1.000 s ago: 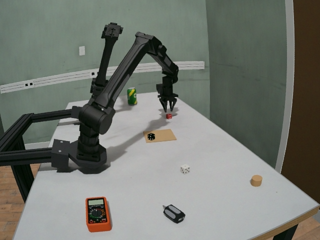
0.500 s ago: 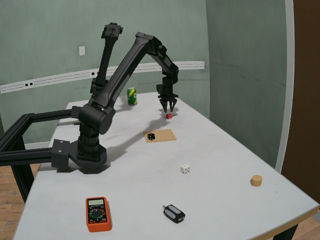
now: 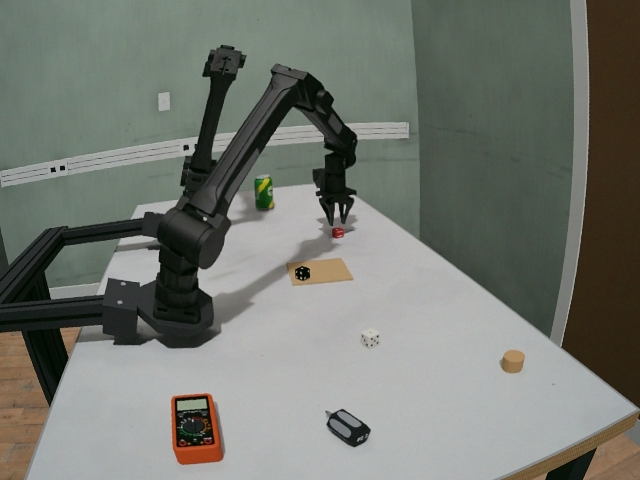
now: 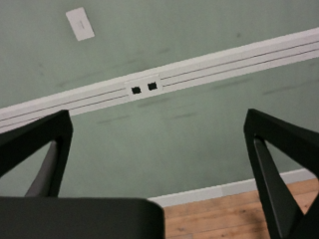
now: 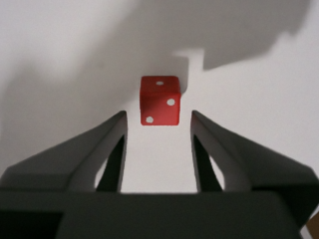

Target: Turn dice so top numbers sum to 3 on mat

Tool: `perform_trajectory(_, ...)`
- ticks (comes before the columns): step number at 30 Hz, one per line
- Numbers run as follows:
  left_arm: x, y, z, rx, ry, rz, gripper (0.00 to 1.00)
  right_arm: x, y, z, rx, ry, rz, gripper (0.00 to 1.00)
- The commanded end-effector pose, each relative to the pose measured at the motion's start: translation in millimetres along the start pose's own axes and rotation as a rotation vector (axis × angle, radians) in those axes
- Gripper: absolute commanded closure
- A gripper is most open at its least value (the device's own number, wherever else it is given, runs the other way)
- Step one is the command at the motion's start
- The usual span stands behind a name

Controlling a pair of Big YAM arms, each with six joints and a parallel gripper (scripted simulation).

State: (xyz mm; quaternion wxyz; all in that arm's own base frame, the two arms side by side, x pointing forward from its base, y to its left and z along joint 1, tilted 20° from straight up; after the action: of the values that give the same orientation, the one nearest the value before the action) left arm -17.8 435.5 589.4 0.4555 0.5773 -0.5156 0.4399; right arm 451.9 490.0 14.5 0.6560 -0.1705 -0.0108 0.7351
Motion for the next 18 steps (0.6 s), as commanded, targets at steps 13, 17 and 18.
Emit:
perform_trajectory(13,3.9,6.1,5.3,0.016,-0.003,-0.017,0.00,-8.1,-9.9,-5.3,-0.006,-0.007,-0.013,0.61)
perform_trajectory(17,3.9,6.1,5.3,0.016,-0.003,-0.017,0.00,-8.1,-9.9,-5.3,-0.006,-0.007,-0.013,0.61)
perform_trajectory(18,3.9,6.1,5.3,0.016,-0.003,-0.017,0.00,-8.1,-9.9,-5.3,-0.006,-0.007,-0.013,0.61)
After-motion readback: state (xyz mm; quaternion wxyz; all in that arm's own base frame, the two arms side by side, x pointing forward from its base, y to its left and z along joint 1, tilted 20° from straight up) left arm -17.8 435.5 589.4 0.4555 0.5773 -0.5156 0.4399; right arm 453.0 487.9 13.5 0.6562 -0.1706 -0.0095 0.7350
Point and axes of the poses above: on each arm, the point where the finger pads meet when closed, its own z axis back along the fingers, its own y axis across the jaws, x = y × z, the point moved 3 cm from there along z, back along the fingers, and after that the axes turned 5 degrees about -z, right-handed, at the moved point
